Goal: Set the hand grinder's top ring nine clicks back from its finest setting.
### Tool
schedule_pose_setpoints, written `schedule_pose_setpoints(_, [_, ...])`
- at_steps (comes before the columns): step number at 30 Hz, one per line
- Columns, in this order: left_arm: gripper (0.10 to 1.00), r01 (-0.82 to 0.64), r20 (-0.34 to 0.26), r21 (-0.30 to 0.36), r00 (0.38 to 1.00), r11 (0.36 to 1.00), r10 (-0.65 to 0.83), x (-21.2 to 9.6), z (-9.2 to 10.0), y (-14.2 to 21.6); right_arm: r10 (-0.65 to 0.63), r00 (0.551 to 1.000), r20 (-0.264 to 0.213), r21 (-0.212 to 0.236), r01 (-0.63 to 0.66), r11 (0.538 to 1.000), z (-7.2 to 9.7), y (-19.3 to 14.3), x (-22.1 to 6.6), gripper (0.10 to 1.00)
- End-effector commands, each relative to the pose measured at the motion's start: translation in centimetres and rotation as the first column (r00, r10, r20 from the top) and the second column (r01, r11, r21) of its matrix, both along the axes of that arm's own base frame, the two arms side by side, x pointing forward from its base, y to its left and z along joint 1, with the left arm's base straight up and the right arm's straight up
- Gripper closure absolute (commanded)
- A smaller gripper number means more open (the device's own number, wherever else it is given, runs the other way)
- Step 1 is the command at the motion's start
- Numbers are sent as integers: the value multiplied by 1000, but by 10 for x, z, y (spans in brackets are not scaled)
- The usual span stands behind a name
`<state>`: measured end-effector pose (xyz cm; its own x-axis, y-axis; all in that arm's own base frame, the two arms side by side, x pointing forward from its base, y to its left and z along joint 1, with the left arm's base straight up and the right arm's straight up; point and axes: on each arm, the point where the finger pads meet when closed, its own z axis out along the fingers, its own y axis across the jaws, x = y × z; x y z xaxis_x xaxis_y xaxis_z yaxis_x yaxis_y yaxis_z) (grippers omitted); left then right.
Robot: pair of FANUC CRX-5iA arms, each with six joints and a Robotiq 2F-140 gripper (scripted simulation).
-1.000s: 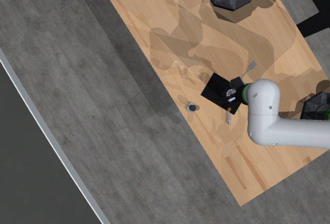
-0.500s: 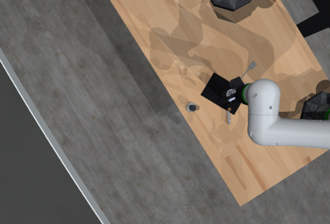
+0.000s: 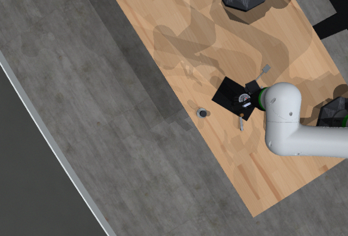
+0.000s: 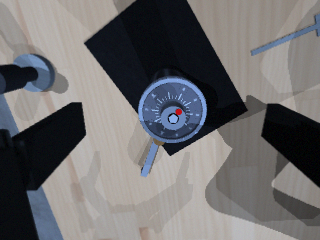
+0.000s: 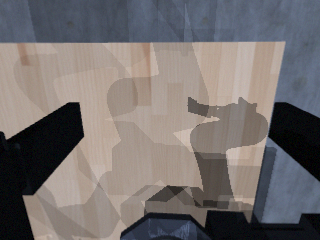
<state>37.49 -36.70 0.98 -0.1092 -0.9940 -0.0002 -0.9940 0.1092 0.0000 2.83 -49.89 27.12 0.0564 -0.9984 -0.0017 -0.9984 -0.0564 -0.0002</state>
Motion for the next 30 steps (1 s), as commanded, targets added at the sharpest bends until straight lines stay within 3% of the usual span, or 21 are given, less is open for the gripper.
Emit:
schedule_pose_setpoints(1, [98,0,1,-1,1000,1000,0,0,15,0,0,1000,0,-2,0,1000,1,0,0,98])
schedule_pose_setpoints(10, [98,0,1,-1,1000,1000,0,1,27,0,0,1000,0,-2,0,1000,1,0,0,98])
schedule_pose_setpoints(30, [98,0,1,-1,1000,1000,0,1,28,0,0,1000,0,-2,0,1000,1,0,0,98])
